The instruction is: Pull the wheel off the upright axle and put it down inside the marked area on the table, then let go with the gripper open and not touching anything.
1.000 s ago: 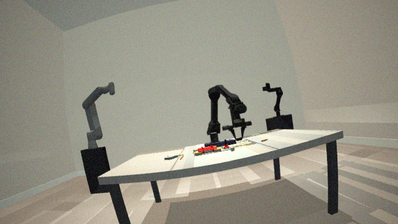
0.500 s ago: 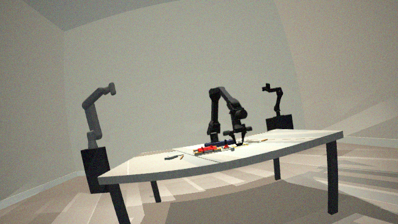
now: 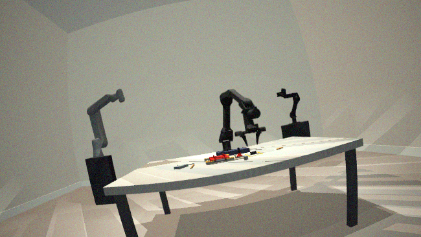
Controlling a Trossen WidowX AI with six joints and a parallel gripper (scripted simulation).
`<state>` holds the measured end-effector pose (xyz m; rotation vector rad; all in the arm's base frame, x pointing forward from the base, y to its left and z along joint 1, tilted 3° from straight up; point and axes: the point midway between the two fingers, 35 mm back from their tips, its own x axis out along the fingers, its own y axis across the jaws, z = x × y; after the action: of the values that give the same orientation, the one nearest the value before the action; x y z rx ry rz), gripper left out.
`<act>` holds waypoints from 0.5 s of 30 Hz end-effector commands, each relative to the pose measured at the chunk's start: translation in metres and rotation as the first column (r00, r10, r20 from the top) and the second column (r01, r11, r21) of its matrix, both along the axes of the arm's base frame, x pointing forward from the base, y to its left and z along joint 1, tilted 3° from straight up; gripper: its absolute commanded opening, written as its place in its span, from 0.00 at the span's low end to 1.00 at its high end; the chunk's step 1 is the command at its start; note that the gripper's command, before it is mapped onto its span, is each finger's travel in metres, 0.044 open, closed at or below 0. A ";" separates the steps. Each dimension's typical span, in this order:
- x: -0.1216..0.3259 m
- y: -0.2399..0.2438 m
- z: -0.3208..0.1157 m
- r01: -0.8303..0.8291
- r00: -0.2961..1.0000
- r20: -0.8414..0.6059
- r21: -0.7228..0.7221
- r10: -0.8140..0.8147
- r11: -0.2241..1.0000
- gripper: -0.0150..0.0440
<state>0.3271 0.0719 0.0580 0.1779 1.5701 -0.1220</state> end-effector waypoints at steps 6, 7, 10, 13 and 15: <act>-0.021 -0.006 0.027 0.000 1.000 0.007 0.003 0.000 1.000 0.94; -0.031 -0.009 0.034 0.000 1.000 0.005 0.003 0.000 1.000 0.99; -0.061 -0.016 0.051 -0.001 1.000 -0.001 0.003 0.001 1.000 1.00; -0.084 -0.022 0.061 -0.002 1.000 -0.006 0.003 0.002 1.000 1.00; -0.086 -0.022 0.062 -0.002 1.000 -0.007 0.003 0.002 1.000 1.00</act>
<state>0.2614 0.0542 0.1157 0.1804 1.5591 -0.1197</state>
